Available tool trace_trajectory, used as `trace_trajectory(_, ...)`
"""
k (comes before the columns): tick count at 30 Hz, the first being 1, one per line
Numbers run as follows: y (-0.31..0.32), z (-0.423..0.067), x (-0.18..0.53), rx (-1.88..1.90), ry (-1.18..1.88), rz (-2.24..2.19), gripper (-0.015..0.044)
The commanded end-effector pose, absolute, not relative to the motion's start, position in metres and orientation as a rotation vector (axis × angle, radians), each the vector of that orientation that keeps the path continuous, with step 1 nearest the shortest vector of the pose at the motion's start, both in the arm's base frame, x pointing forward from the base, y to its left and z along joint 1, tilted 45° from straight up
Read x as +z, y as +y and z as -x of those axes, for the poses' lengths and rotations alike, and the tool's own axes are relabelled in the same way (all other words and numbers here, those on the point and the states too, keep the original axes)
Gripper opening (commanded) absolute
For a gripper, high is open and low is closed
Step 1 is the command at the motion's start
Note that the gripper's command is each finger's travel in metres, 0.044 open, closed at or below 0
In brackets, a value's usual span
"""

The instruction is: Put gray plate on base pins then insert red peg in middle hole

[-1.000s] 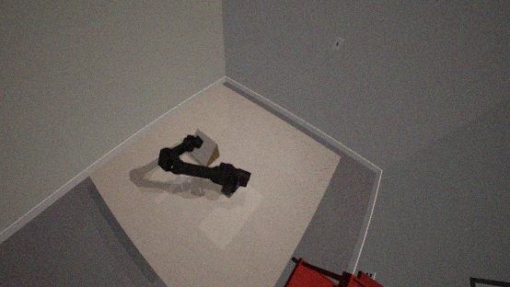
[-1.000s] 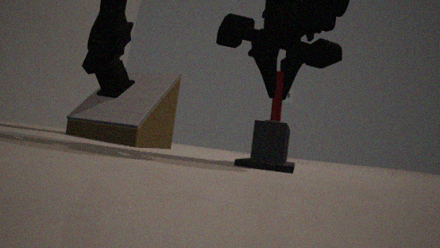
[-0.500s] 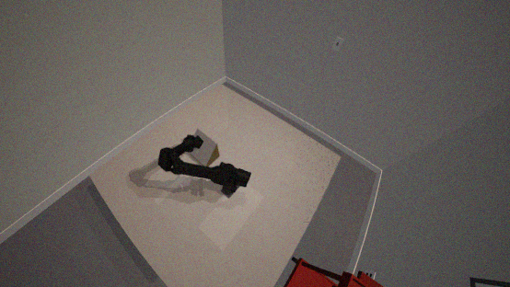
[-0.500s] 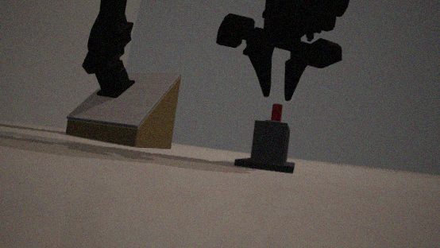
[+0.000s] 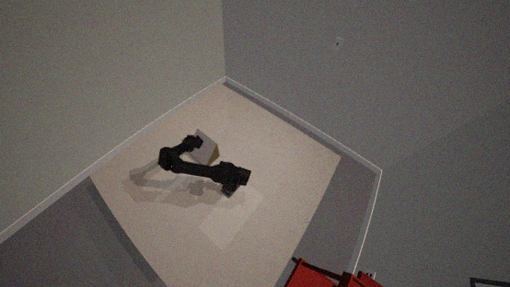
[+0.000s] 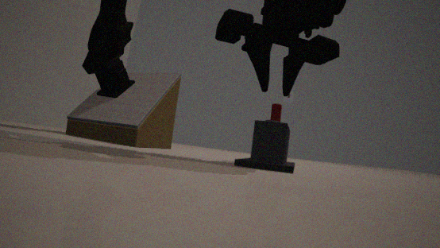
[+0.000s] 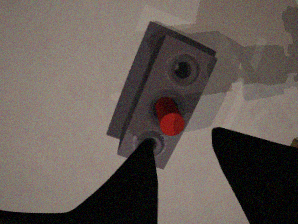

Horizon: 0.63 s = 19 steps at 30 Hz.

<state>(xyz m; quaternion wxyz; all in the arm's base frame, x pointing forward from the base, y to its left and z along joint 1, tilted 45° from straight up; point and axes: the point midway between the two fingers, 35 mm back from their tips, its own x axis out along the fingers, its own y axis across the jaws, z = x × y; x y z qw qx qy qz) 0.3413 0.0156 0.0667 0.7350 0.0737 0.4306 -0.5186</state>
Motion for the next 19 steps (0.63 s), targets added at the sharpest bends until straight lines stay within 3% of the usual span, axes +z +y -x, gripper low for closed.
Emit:
trace_trajectory(1,0.0179,-0.3411,0.0692,-1.140,0.943,-0.167,0.0150)
trace_trajectory(19,0.0246,-0.3369,0.0760,-1.140,0.944,-0.167,0.0150)
